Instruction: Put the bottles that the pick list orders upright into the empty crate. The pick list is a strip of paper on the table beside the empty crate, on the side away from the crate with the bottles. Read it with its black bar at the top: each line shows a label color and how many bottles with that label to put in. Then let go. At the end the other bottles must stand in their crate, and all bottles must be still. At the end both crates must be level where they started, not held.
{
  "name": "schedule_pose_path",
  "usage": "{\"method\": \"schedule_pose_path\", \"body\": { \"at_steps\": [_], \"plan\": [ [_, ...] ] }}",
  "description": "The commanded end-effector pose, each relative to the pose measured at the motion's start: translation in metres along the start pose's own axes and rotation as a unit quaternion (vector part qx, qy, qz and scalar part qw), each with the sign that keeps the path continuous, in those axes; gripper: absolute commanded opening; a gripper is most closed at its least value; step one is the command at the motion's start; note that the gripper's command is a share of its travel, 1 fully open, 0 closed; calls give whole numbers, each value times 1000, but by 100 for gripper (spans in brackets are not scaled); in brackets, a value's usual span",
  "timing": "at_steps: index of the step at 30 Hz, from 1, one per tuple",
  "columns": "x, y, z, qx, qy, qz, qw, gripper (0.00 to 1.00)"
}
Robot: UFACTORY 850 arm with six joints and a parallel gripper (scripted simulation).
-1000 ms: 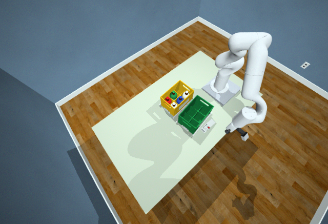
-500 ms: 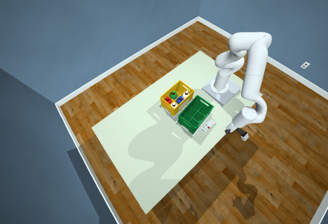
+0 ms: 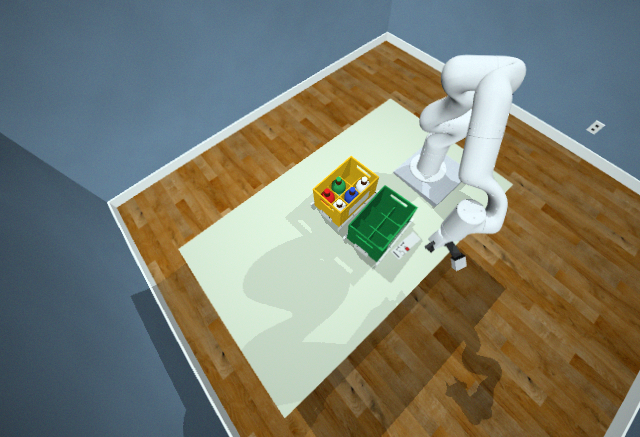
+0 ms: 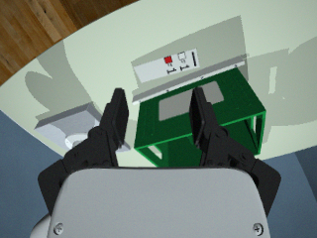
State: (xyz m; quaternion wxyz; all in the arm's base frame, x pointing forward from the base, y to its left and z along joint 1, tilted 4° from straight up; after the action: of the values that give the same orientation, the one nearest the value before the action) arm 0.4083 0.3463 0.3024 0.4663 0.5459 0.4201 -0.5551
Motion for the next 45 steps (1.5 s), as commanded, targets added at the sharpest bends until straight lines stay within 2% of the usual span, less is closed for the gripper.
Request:
{"method": "schedule_pose_path", "body": {
  "at_steps": [1, 9, 14, 20, 22, 29, 37, 39, 45],
  "plan": [
    [-4, 9, 14, 59, 0, 3, 998, 65],
    [-9, 24, 40, 159, 0, 3, 987, 65],
    [-13, 36, 61, 240, 1, 3, 971, 65],
    [-17, 51, 87, 336, 1, 3, 942, 65],
    [-17, 51, 87, 336, 1, 3, 942, 65],
    [-23, 68, 117, 443, 1, 3, 896, 65],
    [-29, 88, 151, 556, 2, 3, 831, 65],
    [-29, 88, 151, 556, 2, 3, 831, 65],
    [-34, 103, 177, 556, 2, 3, 831, 65]
  ]
}}
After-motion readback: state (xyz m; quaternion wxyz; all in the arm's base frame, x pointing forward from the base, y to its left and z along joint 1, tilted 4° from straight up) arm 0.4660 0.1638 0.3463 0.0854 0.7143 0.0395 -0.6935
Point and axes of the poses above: the point where the finger pads meet when closed, its own x axis out along the fingers, its own y axis across the jaws, z = x × y, the point moved 8 cm from there along -x, back along the fingers, and after that the axes turned 4 degrees about -x, right-handed, at the moved point
